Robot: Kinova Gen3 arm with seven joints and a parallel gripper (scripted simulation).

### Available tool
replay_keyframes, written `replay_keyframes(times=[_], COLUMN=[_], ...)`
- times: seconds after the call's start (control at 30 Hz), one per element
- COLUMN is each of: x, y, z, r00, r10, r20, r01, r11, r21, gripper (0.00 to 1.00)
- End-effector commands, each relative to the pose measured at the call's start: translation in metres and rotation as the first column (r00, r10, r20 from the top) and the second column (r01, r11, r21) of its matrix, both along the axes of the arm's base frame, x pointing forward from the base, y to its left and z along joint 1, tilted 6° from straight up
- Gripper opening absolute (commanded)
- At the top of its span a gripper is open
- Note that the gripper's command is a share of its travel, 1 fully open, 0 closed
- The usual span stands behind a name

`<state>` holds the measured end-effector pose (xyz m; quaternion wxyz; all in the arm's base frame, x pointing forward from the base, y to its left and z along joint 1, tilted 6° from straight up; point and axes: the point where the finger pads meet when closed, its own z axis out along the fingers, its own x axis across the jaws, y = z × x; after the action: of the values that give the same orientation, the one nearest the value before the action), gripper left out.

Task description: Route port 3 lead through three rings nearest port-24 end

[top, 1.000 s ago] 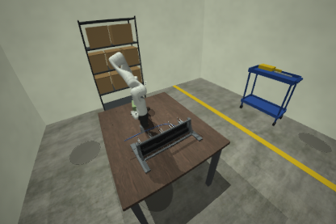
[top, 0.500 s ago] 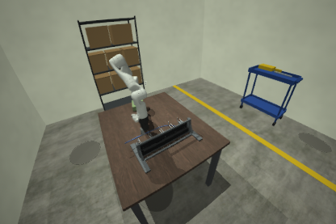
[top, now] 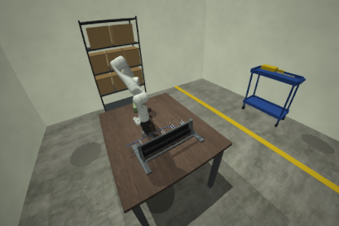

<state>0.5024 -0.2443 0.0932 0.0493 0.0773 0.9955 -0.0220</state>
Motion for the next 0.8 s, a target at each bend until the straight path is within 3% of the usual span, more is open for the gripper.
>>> replay_keyframes(times=[0.0, 0.77], x=[0.0004, 0.0018], y=[-0.0005, -0.0012], z=[-0.0044, -0.0092], r00=[1.000, 1.000], r10=[-0.001, -0.002], r20=[0.000, 0.001], r01=[0.001, 0.002], r11=[1.000, 1.000], r21=[-0.003, -0.003], gripper=[0.00, 0.00])
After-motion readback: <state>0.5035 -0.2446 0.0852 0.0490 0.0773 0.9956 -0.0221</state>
